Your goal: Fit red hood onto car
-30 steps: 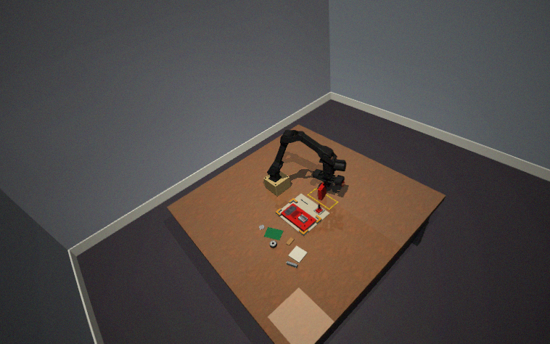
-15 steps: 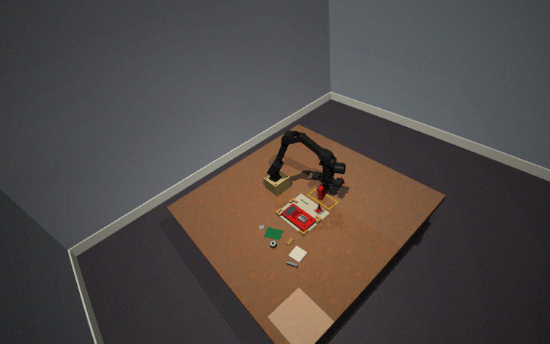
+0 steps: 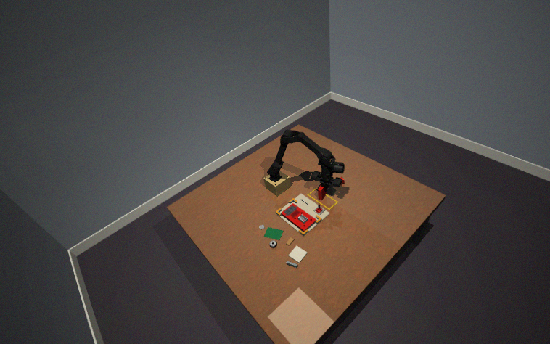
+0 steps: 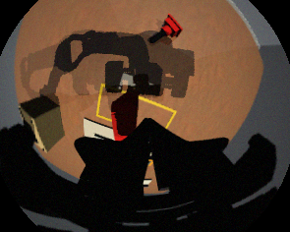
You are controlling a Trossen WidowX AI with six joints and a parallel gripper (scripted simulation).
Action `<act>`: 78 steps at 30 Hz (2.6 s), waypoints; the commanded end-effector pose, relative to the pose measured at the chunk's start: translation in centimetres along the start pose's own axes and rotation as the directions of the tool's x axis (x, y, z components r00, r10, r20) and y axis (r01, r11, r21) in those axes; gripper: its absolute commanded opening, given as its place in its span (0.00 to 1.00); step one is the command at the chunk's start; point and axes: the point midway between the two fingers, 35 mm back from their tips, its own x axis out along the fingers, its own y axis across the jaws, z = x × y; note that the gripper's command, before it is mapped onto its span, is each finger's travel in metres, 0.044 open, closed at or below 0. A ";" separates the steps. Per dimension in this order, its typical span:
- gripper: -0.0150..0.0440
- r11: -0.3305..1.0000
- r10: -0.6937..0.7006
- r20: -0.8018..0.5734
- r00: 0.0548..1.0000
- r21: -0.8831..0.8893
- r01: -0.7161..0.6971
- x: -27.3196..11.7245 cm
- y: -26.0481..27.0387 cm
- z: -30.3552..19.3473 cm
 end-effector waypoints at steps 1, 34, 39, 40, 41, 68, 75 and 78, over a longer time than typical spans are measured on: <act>0.25 1.000 0.001 0.005 1.000 0.001 -0.001 0.0 0.3 0.1; 0.25 1.000 0.002 0.005 1.000 0.001 -0.002 0.0 2.1 0.1; 0.25 1.000 0.003 0.005 1.000 0.001 -0.003 0.0 2.4 0.1; 0.25 1.000 0.003 0.005 1.000 0.001 -0.003 0.0 2.4 0.1; 0.25 1.000 0.003 0.005 1.000 0.001 -0.003 0.0 2.5 0.2; 0.25 1.000 0.004 0.005 1.000 0.001 -0.004 0.0 4.0 0.1; 0.25 1.000 0.004 0.005 1.000 0.001 -0.004 0.0 4.4 0.1; 0.25 1.000 0.004 0.005 1.000 0.001 -0.004 0.0 4.5 0.1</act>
